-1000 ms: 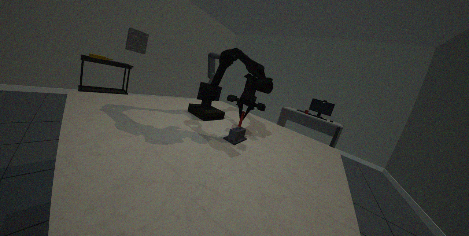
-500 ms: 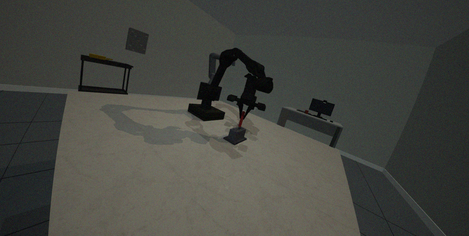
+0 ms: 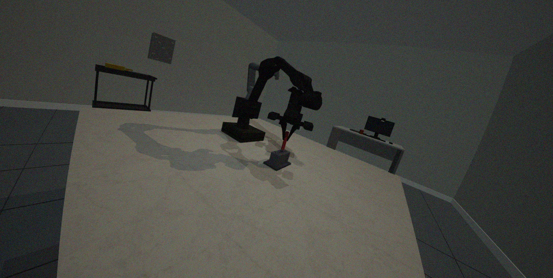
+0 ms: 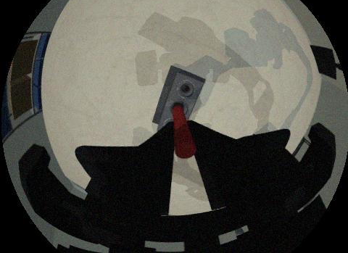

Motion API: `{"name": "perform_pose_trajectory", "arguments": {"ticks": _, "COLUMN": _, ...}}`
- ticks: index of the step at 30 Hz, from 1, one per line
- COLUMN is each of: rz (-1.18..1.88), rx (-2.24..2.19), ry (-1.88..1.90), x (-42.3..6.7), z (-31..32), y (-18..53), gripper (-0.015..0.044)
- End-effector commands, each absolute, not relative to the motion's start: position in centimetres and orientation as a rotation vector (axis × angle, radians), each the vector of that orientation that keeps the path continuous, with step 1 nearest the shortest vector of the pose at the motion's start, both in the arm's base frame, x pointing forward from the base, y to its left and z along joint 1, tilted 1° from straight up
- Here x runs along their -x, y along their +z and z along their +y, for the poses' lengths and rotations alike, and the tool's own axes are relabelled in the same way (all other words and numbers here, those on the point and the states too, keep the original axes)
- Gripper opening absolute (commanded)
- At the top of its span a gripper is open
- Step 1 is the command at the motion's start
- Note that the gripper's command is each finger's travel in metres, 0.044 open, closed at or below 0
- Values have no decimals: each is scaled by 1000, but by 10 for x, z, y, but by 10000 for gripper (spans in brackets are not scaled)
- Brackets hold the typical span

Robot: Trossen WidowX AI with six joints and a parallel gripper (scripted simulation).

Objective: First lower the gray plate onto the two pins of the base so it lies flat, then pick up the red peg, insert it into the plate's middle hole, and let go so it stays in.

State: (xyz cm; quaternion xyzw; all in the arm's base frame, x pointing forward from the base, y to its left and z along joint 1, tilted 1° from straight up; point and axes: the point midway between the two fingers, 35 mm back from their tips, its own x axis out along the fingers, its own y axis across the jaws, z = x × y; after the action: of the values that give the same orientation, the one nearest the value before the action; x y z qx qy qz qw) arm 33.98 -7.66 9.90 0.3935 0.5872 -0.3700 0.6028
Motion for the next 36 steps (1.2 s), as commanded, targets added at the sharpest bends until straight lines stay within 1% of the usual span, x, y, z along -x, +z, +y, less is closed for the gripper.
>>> {"name": "perform_pose_trajectory", "arguments": {"ticks": 1, "rz": 1363, "rx": -908, "ry": -858, "x": -339, "z": -77, "y": 94, "gripper": 0}}
{"name": "perform_pose_trajectory", "arguments": {"ticks": 9, "rz": 1364, "rx": -904, "ry": -858, "x": -339, "z": -78, "y": 83, "gripper": 0}}
{"name": "perform_pose_trajectory", "arguments": {"ticks": 36, "rz": 1362, "rx": -911, "ry": -858, "x": -339, "z": -77, "y": 83, "gripper": 0}}
